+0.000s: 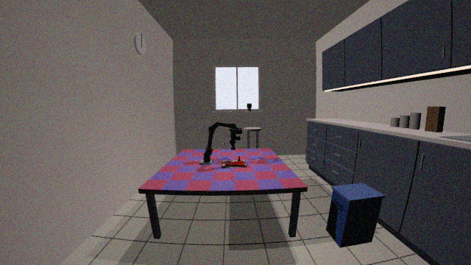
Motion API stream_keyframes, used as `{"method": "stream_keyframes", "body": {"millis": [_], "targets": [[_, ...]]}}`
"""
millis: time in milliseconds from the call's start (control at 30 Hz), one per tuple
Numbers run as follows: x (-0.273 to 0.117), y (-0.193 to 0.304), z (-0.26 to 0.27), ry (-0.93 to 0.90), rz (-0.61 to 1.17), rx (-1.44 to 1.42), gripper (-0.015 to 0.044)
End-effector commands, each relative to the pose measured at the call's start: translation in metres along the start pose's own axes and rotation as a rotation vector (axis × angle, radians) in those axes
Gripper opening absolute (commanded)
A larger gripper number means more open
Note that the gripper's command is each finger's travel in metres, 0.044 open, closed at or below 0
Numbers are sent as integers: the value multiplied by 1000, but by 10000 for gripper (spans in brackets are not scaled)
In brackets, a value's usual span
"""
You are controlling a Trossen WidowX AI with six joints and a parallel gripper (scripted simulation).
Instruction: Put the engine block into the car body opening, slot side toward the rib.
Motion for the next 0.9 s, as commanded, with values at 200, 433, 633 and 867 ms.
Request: {"method": "stream_keyframes", "body": {"millis": [200,433,633,867], "targets": [[-1,-10,-10,0,-5,190,0],[5,-25,-22,1,-12,430,0],[9,-37,-34,1,-21,632,0],[16,-50,-50,3,-22,866,0]]}}
Point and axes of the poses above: the point midway between the two fingers, 35 mm back from their tips, its own x axis out along the fingers, its own z axis across the jaws, y = z × x, the point moved 1 cm from there along -x, back along the fingers, and after that the axes turned 11 degrees about x, right-handed, at the moved point
